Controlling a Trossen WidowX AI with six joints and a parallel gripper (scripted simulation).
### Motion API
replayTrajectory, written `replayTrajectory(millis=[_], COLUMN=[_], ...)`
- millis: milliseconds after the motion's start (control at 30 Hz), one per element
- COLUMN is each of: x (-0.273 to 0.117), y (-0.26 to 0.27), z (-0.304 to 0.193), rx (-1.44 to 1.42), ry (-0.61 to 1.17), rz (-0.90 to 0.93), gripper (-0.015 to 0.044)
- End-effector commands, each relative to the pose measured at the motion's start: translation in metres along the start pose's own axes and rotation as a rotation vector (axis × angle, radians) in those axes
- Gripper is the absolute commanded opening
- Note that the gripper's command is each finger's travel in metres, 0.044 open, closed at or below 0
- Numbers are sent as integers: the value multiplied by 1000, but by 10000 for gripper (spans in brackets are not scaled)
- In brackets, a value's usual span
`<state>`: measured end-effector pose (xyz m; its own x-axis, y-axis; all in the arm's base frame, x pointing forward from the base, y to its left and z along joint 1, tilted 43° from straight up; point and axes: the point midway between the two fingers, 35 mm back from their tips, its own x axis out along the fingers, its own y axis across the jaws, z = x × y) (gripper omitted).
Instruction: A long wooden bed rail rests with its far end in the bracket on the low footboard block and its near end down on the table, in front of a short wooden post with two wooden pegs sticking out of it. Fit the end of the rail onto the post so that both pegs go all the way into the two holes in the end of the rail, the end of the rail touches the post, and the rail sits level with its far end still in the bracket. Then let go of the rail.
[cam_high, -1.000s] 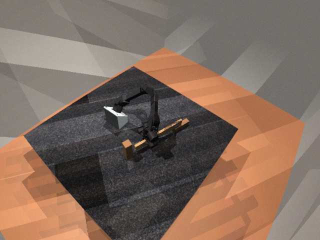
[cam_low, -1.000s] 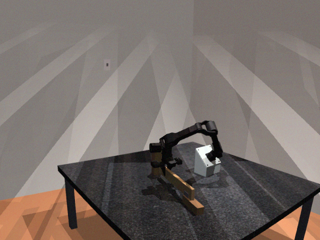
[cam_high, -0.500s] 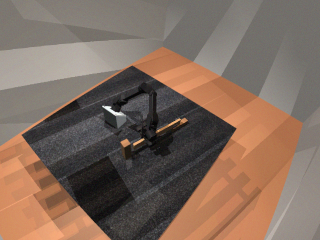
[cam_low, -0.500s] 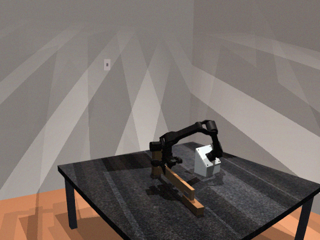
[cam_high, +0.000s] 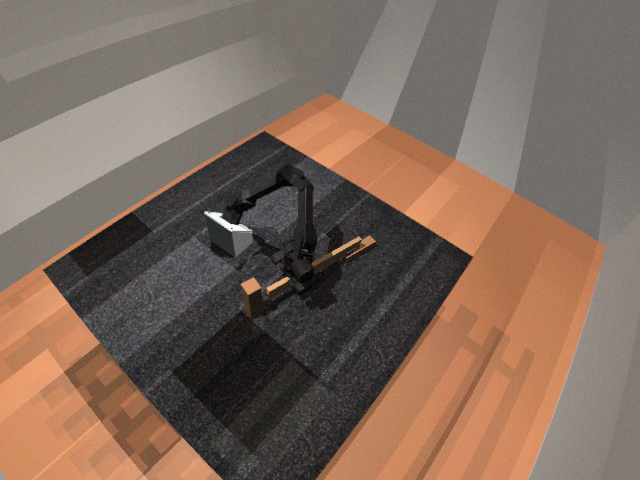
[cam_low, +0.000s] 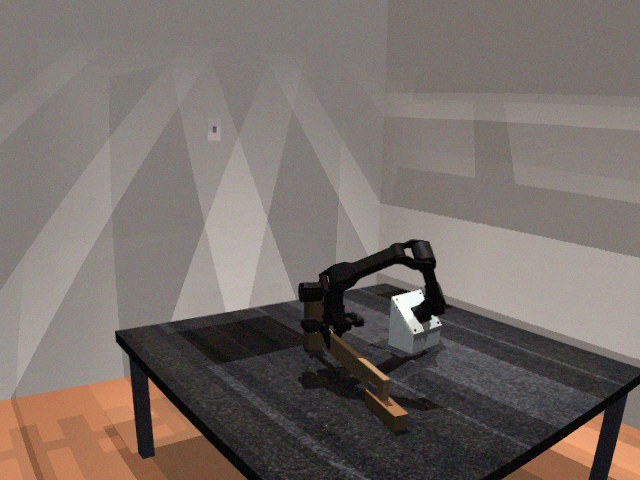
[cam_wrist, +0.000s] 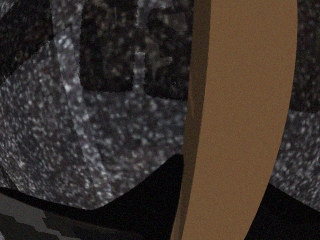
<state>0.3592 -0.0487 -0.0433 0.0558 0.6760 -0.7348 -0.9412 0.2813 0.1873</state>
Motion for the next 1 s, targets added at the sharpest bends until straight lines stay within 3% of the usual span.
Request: replayTrajectory(millis=[0,967], x=[2,2], y=[0,4], z=[1,1], rx=[7,7], ry=[-6,-6], rz=[-2,-2], gripper=[0,0])
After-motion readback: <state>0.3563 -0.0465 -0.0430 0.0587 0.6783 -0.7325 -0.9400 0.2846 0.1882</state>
